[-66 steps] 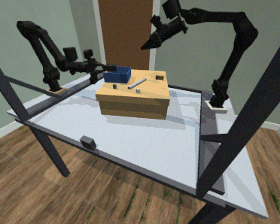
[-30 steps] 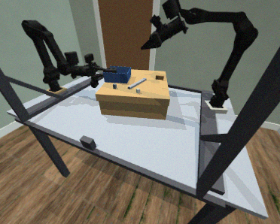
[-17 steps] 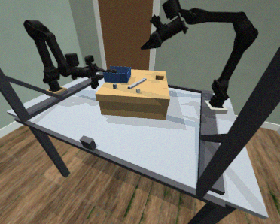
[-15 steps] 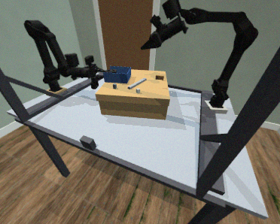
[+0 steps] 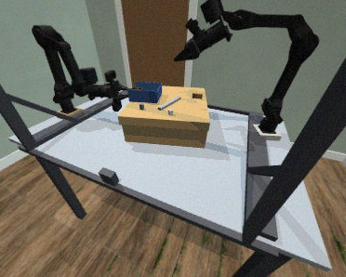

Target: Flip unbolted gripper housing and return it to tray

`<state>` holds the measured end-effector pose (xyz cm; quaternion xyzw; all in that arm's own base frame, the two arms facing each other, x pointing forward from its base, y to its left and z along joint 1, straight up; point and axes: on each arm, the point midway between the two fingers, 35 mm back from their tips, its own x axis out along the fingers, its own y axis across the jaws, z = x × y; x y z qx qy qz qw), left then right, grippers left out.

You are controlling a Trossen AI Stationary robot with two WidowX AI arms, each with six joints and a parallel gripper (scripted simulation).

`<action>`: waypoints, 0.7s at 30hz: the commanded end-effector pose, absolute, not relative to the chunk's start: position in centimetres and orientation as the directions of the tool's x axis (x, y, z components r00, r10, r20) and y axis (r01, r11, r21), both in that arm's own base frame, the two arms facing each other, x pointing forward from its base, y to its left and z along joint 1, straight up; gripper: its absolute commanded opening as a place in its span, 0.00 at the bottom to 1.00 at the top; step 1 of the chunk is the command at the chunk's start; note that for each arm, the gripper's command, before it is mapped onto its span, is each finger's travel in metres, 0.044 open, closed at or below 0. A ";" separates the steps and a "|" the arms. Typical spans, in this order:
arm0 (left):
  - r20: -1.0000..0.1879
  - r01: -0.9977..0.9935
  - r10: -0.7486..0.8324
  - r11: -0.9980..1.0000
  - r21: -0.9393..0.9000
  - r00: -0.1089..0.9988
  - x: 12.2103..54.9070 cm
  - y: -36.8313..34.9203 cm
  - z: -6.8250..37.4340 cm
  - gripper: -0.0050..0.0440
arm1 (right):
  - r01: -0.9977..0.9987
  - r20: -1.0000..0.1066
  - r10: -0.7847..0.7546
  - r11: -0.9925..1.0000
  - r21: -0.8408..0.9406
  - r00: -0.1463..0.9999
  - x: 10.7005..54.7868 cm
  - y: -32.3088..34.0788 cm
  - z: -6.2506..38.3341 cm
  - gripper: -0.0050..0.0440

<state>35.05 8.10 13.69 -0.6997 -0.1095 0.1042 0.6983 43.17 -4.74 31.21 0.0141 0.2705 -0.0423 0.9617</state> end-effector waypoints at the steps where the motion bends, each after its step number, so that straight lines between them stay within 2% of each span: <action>1: 0.016 0.016 0.302 0.003 -1.000 0.953 35.1 8.1 13.8 0.35 | 0.089 -0.495 -0.078 0.996 -0.001 0.866 42.8 -4.7 32.6 0.99; 21: 0.016 0.016 0.302 0.003 -1.000 0.953 35.1 8.1 13.4 0.35 | 0.089 -0.495 -0.078 0.996 -0.001 0.866 42.8 -4.7 32.6 0.99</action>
